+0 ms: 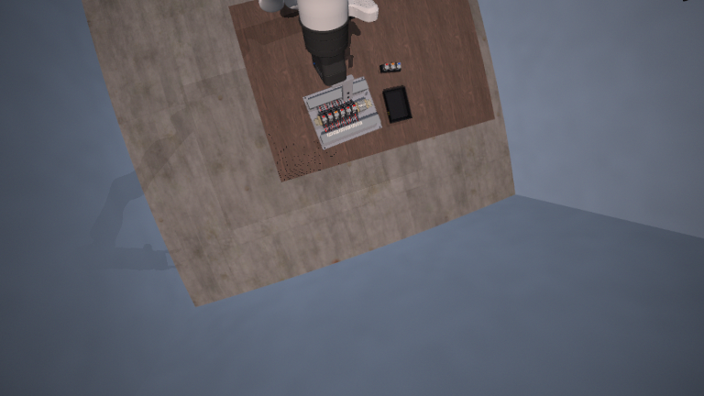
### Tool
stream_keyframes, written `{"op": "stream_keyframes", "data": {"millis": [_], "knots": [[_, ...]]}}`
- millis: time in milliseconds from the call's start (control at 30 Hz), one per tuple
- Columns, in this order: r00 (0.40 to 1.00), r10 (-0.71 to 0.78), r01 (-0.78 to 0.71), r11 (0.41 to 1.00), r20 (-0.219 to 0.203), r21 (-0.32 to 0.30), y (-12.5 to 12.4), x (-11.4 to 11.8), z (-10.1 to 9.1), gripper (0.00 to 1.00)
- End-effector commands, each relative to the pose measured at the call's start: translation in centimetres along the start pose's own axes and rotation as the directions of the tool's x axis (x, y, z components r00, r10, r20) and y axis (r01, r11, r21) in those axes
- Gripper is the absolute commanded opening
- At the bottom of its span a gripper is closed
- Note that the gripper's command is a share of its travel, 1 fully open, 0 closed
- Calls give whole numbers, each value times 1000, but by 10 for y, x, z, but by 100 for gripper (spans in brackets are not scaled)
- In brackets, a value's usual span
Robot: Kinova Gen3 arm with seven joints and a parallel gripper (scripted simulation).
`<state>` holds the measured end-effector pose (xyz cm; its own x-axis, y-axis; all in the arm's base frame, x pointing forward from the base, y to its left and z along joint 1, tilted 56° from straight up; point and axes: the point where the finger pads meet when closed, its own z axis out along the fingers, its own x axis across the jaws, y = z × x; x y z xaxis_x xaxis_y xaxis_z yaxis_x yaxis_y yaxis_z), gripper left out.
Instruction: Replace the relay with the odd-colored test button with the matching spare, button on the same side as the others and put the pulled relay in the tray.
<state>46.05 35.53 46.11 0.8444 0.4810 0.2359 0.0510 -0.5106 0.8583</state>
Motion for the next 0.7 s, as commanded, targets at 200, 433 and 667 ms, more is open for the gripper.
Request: {"op": "stream_keyframes", "data": {"millis": [200,433,667], "knots": [[994,10,-11,1000,104,9,1,-1,0,100],[978,19,-23,1000,210,17,2,-2,1,100],[998,23,-25,999,62,23,1,0,0,100]]}}
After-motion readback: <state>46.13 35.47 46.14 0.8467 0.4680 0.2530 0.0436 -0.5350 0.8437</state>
